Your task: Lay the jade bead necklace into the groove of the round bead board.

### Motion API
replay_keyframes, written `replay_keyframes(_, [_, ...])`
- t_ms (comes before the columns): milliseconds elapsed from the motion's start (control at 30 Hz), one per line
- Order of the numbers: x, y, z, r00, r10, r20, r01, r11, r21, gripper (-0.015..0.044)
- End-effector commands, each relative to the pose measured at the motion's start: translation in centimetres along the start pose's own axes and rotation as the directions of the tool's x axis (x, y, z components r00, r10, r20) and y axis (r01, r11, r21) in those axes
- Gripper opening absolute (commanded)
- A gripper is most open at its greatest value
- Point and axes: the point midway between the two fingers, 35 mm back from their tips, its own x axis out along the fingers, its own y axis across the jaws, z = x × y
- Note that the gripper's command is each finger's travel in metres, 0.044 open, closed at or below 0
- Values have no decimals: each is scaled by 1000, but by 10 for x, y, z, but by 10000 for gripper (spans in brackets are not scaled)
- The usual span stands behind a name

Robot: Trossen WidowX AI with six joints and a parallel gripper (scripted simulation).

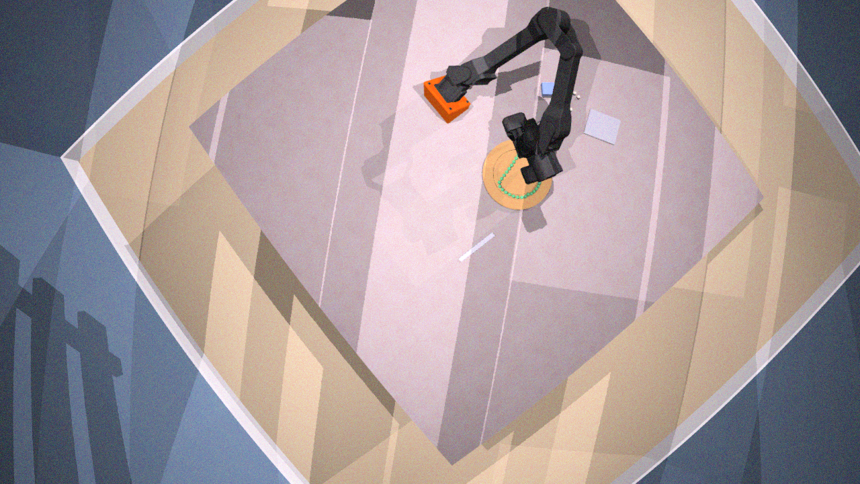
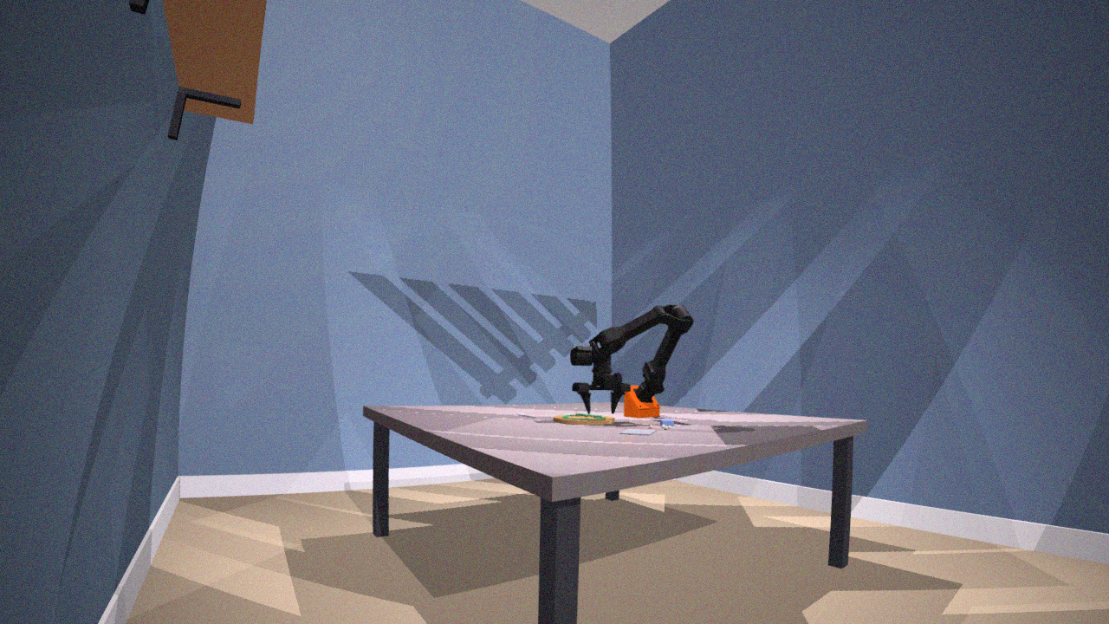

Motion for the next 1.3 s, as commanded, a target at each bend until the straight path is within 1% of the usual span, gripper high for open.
replay_keyframes(0, [-6, -13, -13, 1000, -5, -7, 7, 936, 351, 256])
replay_keyframes(67, [-9, -20, -20, 1000, -6, -9, 10, 832, 555, 204])
replay_keyframes(167, [-14, -30, -33, 1000, -6, -10, 12, 595, 803, 125])
replay_keyframes(267, [-18, -38, -46, 1000, -6, -10, 12, 289, 957, 120])
replay_keyframes(367, [-23, -46, -59, 1000, -5, -9, 9, -50, 999, 120])
replay_keyframes(467, [-27, -53, -74, 1000, -3, -6, 5, -383, 924, 120])
replay_keyframes(500, [-28, -55, -78, 1000, -2, -5, 4, -467, 884, 120])
replay_keyframes(533, [-29, -56, -80, 1000, -2, -5, 3, -516, 857, 120])
replay_keyframes(567, [-29, -56, -81, 1000, -2, -4, 3, -532, 847, 120])
replay_keyframes(1033, [-29, -56, -81, 1000, -2, -4, 3, -532, 847, 120])
replay_keyframes(1233, [-13, -56, -81, 1000, -2, -4, 2, -531, 847, 120])
replay_keyframes(1267, [-21, -59, -81, 1000, -12, -8, 1, -520, 854, 120])
